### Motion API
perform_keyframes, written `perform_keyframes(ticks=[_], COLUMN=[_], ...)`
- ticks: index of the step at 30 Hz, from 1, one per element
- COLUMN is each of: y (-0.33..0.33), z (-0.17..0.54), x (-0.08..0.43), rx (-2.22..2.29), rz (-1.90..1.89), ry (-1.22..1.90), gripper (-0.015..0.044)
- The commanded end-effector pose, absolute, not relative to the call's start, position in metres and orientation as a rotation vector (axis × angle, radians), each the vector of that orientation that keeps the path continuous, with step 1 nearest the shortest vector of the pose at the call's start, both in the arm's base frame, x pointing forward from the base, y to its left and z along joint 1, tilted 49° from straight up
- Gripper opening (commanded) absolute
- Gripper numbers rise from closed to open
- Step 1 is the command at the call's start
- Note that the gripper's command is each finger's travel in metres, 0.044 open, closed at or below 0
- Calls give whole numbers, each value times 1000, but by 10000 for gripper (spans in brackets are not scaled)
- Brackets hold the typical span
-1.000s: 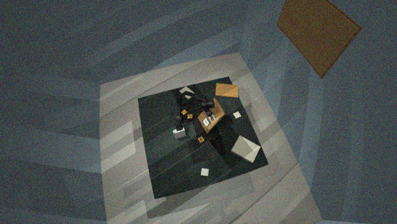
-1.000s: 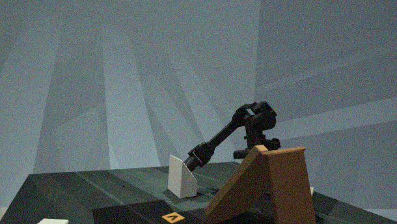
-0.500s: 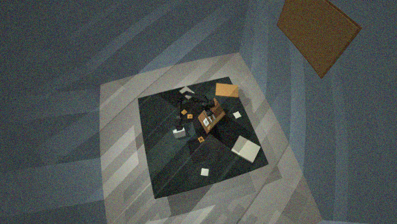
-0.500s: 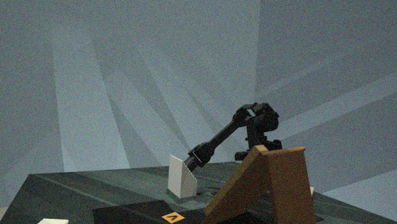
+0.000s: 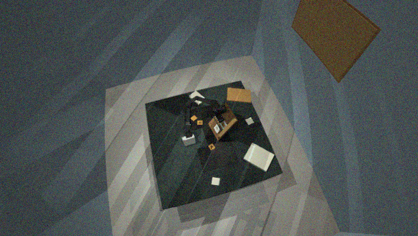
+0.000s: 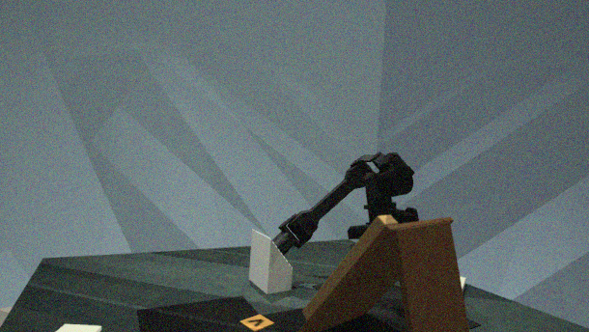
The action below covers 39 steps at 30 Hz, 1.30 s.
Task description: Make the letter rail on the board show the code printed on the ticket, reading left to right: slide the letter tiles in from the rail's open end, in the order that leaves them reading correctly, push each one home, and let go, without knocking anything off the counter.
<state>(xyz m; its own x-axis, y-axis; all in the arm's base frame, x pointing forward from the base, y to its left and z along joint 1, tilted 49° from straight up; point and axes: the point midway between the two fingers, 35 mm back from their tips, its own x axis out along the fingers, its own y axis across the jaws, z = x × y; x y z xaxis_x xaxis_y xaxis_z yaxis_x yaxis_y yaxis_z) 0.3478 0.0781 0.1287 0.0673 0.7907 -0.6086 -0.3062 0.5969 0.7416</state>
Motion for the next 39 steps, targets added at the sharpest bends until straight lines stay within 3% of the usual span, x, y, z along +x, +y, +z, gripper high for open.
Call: perform_keyframes(ticks=[1, 39], y=[77, 70], z=[128, 119], x=[348, 353], rx=[484, 483], rz=[880, 880], ry=[1241, 1241], gripper=[0, 0])
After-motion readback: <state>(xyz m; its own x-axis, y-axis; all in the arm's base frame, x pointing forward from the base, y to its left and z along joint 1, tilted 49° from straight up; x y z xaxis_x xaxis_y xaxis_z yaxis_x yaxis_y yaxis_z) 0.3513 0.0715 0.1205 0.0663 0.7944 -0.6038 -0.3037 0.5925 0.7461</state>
